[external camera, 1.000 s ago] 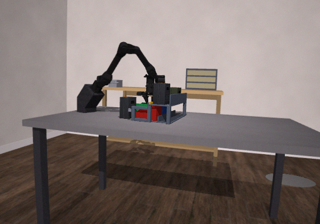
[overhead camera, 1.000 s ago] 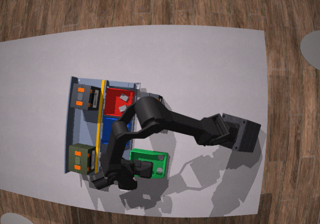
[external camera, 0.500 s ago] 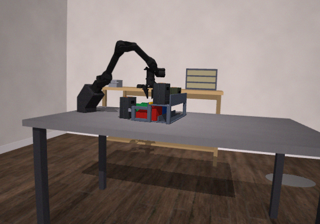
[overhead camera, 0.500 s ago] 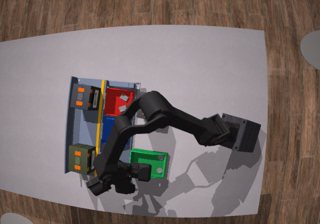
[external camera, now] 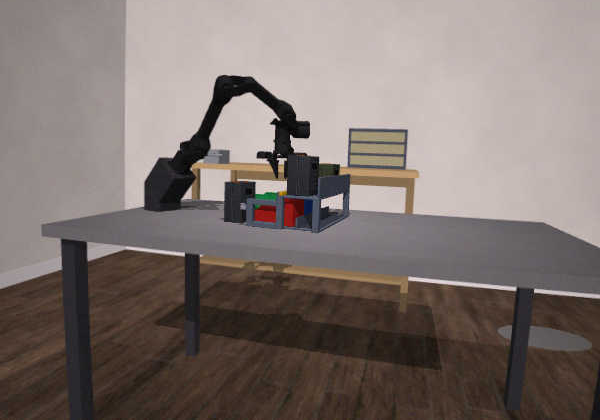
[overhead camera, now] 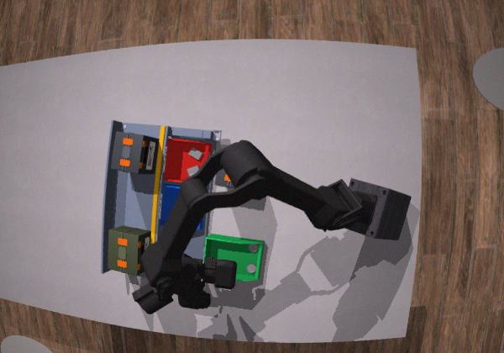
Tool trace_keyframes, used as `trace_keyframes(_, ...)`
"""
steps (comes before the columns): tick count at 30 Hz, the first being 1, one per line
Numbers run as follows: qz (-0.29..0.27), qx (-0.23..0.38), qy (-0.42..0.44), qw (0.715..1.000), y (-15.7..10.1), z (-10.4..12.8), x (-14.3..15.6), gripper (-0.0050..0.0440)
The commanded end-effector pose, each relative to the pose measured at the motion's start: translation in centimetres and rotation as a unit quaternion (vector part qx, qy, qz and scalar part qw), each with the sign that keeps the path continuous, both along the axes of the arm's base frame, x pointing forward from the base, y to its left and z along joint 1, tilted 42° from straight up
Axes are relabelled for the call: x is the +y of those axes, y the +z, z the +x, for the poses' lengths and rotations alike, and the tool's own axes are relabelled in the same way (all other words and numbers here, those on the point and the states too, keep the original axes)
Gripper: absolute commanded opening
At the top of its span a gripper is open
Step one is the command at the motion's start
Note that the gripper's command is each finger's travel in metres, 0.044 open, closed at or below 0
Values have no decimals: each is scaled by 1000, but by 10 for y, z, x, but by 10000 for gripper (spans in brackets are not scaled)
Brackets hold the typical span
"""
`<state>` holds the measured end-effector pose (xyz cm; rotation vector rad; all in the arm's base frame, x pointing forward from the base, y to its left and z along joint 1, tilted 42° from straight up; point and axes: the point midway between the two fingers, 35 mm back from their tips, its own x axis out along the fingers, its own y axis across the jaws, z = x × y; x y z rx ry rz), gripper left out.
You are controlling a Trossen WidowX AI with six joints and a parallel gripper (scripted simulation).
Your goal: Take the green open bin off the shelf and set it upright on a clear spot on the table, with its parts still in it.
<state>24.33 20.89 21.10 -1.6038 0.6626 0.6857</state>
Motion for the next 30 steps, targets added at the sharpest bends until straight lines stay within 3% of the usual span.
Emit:
trace_keyframes(1, 11, -8, -2, 1000, 10, -2, 0, 150)
trace_keyframes(30, 11, -7, -2, 1000, -2, 8, -1, 150)
